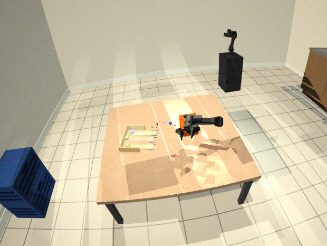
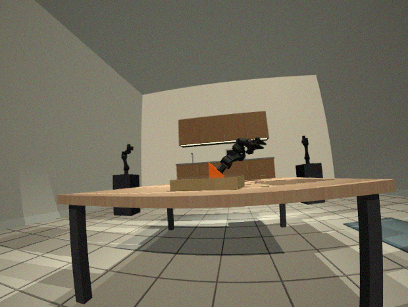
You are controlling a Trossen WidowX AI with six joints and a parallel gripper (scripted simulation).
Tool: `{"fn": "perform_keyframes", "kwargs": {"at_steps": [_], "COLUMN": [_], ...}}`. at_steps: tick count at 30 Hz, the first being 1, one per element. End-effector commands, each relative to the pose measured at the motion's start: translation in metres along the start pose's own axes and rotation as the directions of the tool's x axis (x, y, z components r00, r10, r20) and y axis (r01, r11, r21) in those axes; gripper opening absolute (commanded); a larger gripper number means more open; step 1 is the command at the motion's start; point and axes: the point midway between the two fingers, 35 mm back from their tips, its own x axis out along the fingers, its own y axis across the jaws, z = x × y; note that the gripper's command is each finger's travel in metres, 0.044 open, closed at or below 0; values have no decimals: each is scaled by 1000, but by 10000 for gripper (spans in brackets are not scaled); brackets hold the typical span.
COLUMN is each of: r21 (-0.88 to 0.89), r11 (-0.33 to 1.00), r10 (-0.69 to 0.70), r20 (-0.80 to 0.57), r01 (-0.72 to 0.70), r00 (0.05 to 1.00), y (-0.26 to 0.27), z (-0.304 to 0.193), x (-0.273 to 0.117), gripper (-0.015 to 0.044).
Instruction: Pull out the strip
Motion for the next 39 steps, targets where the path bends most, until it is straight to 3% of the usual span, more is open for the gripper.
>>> {"fn": "perform_keyframes", "kwargs": {"at_steps": [1, 4, 9, 14, 18, 22, 26, 29, 32, 39], "r21": [8, 121, 477, 867, 973, 848, 516, 180, -87, -105], "r11": [1000, 992, 875, 498, 112, -231, -444, -486, -449, -444], "r10": [3, 42, 181, 392, 558, 701, 810, 866, 891, 892], "r20": [-3, -52, -151, -221, -230, -195, -117, -35, 35, 40], "r01": [-3, -36, -89, -5, 203, 477, 732, 855, 889, 890], "r00": [1000, 998, 972, 893, 797, 686, 574, 499, 453, 450], "y": [1, 14, 59, 132, 190, 243, 286, 312, 327, 328], "z": [-1, -15, -49, -81, -92, -89, -72, -51, -32, -31], "x": [0, -1, -9, -35, -69, -110, -155, -188, -211, -213], "gripper": [400, 400, 400, 400, 400, 400, 400, 400, 400, 400]}}
